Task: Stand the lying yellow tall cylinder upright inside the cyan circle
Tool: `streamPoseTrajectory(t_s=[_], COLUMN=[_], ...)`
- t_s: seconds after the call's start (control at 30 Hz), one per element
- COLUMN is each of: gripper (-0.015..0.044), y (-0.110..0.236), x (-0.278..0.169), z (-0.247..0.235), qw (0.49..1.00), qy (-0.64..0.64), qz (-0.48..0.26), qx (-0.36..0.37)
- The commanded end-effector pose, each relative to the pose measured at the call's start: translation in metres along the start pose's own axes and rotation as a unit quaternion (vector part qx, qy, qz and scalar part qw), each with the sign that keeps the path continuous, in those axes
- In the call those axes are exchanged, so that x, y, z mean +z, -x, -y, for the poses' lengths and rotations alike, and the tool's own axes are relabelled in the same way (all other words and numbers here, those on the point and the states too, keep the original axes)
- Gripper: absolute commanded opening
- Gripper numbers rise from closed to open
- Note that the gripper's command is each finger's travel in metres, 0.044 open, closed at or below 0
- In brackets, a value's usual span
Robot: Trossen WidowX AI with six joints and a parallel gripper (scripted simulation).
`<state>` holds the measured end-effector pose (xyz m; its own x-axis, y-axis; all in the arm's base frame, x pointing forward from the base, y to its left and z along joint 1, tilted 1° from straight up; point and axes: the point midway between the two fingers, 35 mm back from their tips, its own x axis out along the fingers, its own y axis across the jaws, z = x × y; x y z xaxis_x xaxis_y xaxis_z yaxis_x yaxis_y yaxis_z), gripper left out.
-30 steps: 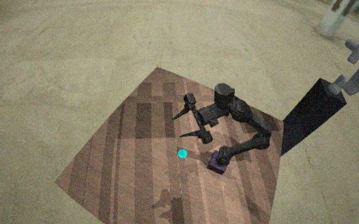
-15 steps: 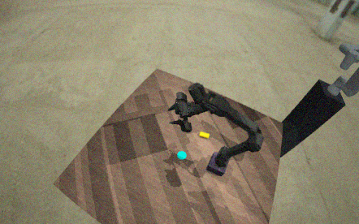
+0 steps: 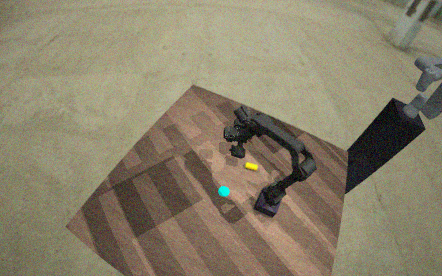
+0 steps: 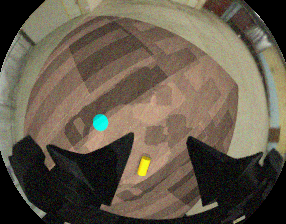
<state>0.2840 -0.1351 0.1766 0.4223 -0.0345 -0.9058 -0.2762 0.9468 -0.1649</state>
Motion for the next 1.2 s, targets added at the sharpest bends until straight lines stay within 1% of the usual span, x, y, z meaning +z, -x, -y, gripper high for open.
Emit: streamPoseTrajectory(t_s=[0.0, 0.23, 0.33, 0.47, 0.53, 0.63, 0.7, 0.77, 0.9, 1.17], gripper=[0.0309, 0.0309, 0.0309, 0.0309, 0.0309, 0.0309, 0.0309, 0.0309, 0.0309, 0.0105], y=[-0.017, -0.033, -0.034, -0.037, -0.057, -0.103, -0.127, -0.135, -0.135, -0.135], x=[-0.047, -0.124, -0.138, -0.14, -0.146, -0.165, -0.177, -0.181, -0.181, -0.181], z=[0.008, 0.009, 0.007, 0.007, 0.007, 0.0, -0.008, -0.012, -0.012, -0.012], qw=[0.997, 0.978, 0.973, 0.972, 0.972, 0.972, 0.972, 0.972, 0.972, 0.972], qy=[-0.033, -0.09, -0.1, -0.101, -0.101, -0.101, -0.101, -0.101, -0.101, -0.101], qz=[-0.073, -0.182, -0.2, -0.201, -0.201, -0.201, -0.201, -0.202, -0.202, -0.202], qx=[0.014, 0.054, 0.064, 0.065, 0.065, 0.065, 0.065, 0.065, 0.065, 0.065])
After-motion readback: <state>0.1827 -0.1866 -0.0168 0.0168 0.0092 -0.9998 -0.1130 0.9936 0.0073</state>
